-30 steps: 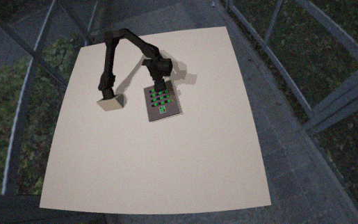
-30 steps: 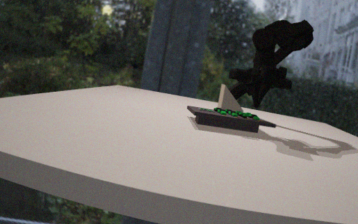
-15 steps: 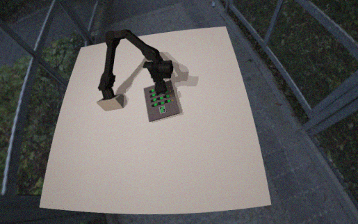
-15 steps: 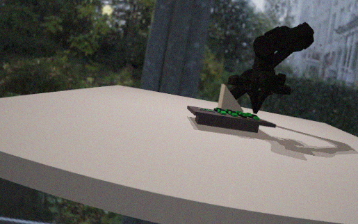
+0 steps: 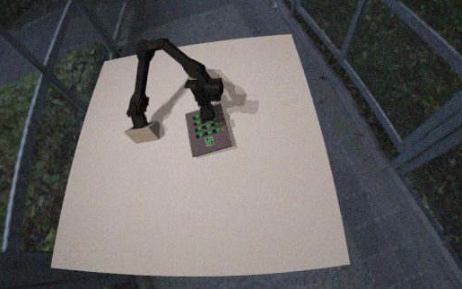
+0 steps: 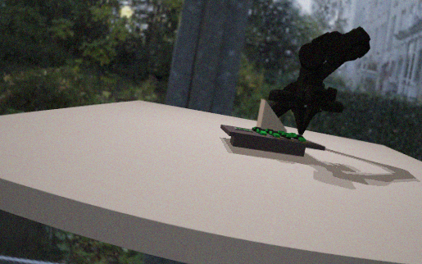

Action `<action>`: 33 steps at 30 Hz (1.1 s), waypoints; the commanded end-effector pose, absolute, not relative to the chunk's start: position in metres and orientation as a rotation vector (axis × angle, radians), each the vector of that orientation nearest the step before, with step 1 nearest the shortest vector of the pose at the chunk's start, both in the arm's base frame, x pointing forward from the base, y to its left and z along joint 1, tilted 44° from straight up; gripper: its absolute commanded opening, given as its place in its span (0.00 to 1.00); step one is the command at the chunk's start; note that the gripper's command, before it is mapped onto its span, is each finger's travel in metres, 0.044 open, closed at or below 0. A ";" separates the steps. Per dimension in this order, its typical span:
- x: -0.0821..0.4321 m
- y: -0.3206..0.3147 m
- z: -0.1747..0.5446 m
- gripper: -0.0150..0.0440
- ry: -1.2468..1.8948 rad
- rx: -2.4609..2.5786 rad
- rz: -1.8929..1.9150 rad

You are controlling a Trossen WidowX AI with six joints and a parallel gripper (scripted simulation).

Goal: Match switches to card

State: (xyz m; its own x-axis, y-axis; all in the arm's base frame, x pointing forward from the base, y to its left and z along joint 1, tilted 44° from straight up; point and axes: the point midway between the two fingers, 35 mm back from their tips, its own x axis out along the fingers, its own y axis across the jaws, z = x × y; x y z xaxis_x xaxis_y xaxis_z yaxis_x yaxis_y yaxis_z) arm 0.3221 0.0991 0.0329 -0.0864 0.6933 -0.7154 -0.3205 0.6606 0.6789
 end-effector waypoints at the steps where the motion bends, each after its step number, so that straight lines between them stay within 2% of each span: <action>1: 0.322 0.100 0.033 0.25 1.425 0.343 0.868; 33: 0.322 0.103 0.030 0.25 1.425 0.343 0.868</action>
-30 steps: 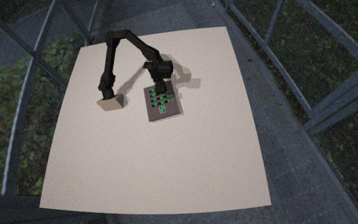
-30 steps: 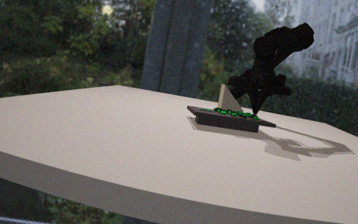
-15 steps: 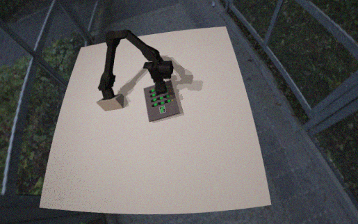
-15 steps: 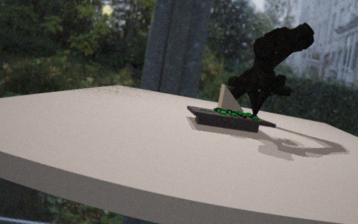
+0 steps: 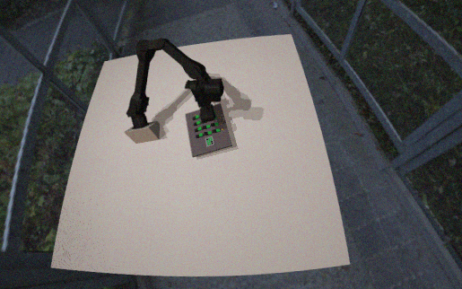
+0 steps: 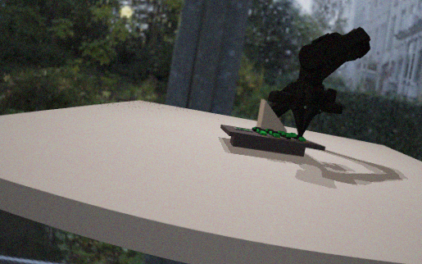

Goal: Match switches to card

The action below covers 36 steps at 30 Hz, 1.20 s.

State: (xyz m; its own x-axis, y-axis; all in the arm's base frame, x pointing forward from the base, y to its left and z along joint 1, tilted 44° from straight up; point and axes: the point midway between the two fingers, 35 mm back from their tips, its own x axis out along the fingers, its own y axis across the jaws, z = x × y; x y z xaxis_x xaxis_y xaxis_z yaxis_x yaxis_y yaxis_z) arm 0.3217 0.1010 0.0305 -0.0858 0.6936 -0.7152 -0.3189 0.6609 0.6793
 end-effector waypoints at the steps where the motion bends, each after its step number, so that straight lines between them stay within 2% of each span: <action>1: 0.322 0.103 0.030 0.25 1.425 0.343 0.868; 20: 0.322 0.102 0.030 0.25 1.424 0.336 0.869; 25: 0.329 0.065 0.069 0.25 1.447 0.330 0.872; 30: 0.330 0.059 0.075 0.25 1.451 0.331 0.874; 36: 0.314 0.003 0.024 0.25 1.452 0.327 0.870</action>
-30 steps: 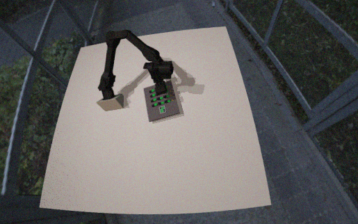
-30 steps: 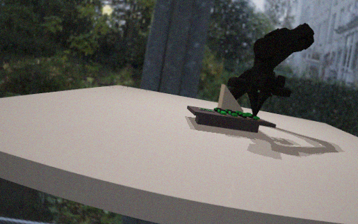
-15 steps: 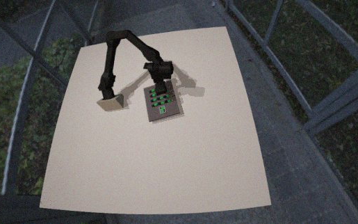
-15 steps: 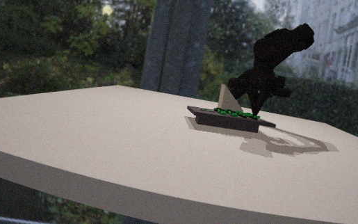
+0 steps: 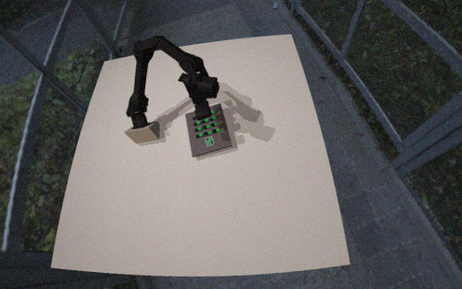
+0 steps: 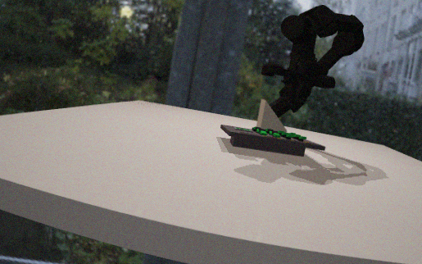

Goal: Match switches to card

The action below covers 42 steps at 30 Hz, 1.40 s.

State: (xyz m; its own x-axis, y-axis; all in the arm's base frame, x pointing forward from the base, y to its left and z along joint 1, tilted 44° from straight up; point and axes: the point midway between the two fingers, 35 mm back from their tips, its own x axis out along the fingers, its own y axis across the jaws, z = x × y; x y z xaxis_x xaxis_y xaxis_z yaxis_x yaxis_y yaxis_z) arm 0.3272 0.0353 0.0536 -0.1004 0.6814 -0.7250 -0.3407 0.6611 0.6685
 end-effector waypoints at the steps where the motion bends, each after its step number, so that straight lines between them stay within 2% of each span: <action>1: 0.313 0.001 0.022 0.25 1.452 0.328 0.870; 42: 0.306 0.042 -0.020 0.25 1.427 0.340 0.865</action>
